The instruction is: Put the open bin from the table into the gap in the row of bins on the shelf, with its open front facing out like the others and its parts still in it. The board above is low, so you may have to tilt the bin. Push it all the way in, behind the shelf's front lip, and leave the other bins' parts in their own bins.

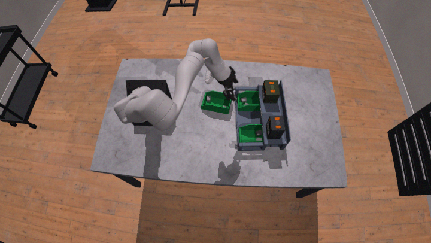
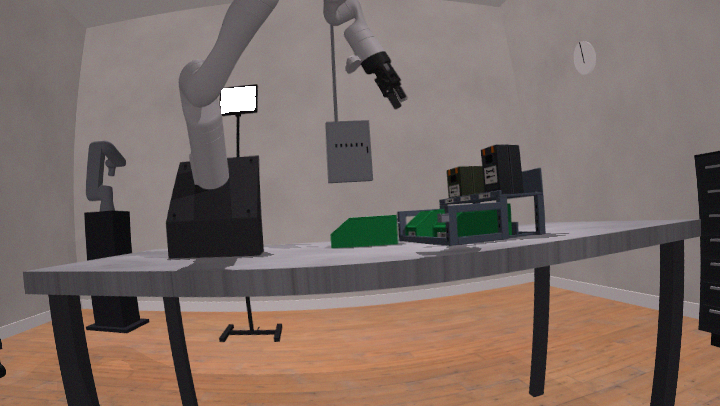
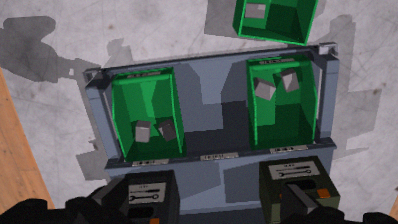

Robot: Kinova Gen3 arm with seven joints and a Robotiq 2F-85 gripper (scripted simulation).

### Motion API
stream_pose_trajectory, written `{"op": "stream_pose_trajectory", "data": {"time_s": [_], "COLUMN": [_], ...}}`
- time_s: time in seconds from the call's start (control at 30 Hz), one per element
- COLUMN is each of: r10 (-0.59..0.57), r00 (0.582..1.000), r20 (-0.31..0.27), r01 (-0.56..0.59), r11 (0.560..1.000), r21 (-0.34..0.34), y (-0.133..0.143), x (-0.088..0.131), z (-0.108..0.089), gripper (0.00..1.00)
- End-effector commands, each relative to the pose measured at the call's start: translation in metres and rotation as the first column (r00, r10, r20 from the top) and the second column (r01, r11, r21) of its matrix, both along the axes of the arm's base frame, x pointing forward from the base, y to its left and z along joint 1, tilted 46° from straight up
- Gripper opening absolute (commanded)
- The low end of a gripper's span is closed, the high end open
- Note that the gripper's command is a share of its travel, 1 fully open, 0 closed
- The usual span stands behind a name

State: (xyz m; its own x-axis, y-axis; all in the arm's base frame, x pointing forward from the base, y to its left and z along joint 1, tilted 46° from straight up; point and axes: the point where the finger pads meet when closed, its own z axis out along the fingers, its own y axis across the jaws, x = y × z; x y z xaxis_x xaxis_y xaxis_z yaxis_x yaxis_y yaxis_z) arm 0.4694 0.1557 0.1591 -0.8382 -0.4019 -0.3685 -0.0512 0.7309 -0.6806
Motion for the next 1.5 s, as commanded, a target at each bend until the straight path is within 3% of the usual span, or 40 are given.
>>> {"op": "stream_pose_trajectory", "data": {"time_s": [0.0,0.1,0.5,0.67,1.07,1.23,1.47], "r10": [-0.085,-0.217,-0.217,-0.376,-0.376,-0.376,-0.376], "r00": [0.995,0.967,0.967,0.899,0.899,0.899,0.899], "r20": [-0.053,-0.132,-0.132,-0.225,-0.225,-0.225,-0.225], "r01": [0.085,0.215,0.215,0.370,0.370,0.370,0.370], "r11": [0.996,0.976,0.976,0.926,0.926,0.926,0.926], "r21": [-0.007,-0.029,-0.029,-0.071,-0.071,-0.071,-0.071], "y": [0.001,0.001,0.001,0.001,0.001,0.028,0.028], "x": [0.000,0.000,0.000,0.000,0.000,-0.027,-0.027], "z": [0.000,0.000,0.000,-0.001,-0.001,-0.032,-0.032], "gripper": [1.00,1.00,1.00,1.00,1.00,1.00,1.00]}}
